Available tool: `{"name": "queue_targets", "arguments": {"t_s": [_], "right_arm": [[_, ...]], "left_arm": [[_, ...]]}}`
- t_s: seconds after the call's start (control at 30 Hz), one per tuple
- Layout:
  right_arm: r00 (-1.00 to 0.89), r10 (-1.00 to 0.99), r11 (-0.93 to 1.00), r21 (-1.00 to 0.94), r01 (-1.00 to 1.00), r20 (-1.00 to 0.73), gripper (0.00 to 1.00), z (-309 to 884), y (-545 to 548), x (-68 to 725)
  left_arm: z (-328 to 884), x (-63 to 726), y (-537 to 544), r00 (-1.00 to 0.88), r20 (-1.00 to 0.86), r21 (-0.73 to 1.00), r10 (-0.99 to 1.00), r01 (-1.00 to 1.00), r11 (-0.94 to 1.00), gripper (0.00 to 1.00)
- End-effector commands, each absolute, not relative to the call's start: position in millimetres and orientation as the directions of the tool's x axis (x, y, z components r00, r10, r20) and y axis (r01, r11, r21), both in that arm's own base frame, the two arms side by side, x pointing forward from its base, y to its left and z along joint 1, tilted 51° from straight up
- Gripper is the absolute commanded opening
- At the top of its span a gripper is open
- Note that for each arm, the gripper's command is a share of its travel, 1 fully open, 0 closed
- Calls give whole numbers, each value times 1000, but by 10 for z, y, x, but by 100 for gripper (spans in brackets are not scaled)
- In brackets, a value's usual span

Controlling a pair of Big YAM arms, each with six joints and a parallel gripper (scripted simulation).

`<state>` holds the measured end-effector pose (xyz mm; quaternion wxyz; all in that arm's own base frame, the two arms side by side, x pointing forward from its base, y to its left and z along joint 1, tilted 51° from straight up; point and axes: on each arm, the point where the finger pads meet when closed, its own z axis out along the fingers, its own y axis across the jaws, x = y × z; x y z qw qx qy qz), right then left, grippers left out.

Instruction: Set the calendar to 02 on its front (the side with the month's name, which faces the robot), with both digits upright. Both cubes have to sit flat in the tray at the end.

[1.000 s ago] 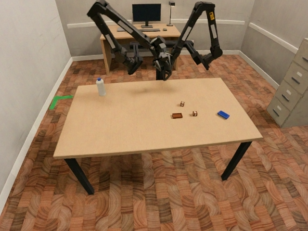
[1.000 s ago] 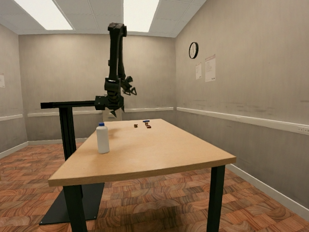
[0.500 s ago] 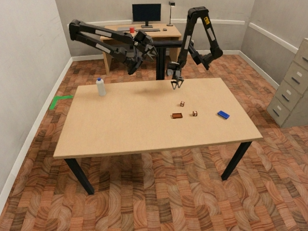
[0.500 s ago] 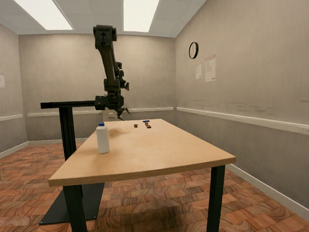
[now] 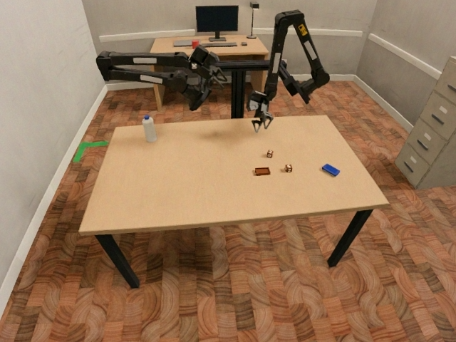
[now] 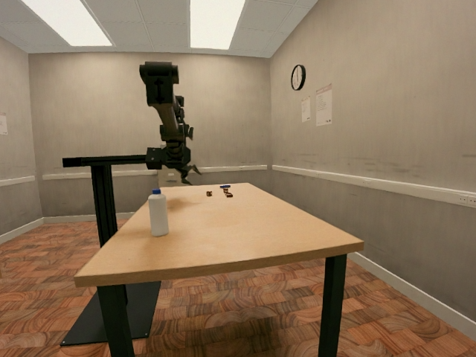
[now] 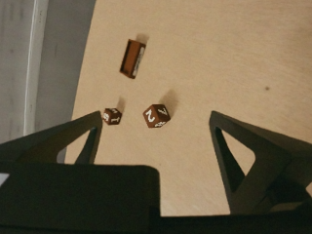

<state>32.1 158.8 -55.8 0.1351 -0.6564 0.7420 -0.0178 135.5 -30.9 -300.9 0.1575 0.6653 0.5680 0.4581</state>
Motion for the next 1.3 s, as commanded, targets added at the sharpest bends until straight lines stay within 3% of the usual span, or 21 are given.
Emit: {"name": "queue_targets", "arguments": {"t_s": [0.0, 0.33, 0.6, 0.87, 1.17, 1.27], "right_arm": [[-97, -983, 128, -206, -970, -157, 100, -546, 1537, 322], [-88, -979, 127, -213, -969, -184, 100, -555, 1699, 366], [-97, -971, 151, -246, -958, -220, 100, -700, 1955, 544], [-139, -941, 235, -302, -924, -307, 100, -927, 2203, 918], [-167, -944, 263, -346, -901, -285, 100, -1223, 2099, 1123], [-184, -952, 266, -367, -891, -243, 100, -1431, 1936, 1192]], "left_arm": [[-3011, 1361, -349, -78, 408, 743, 910, 608, -281, 100], [-3040, 1410, -433, -128, 377, 753, 917, 619, -223, 100], [-3020, 1594, -340, -342, 306, 795, 888, 606, -41, 100], [-2950, 1948, -67, -736, 154, 846, 659, 443, 298, 100], [-2913, 2207, 102, -920, 38, 844, 391, 239, 481, 100], [-2887, 2359, 206, -978, -23, 829, 210, 99, 550, 100]]}}
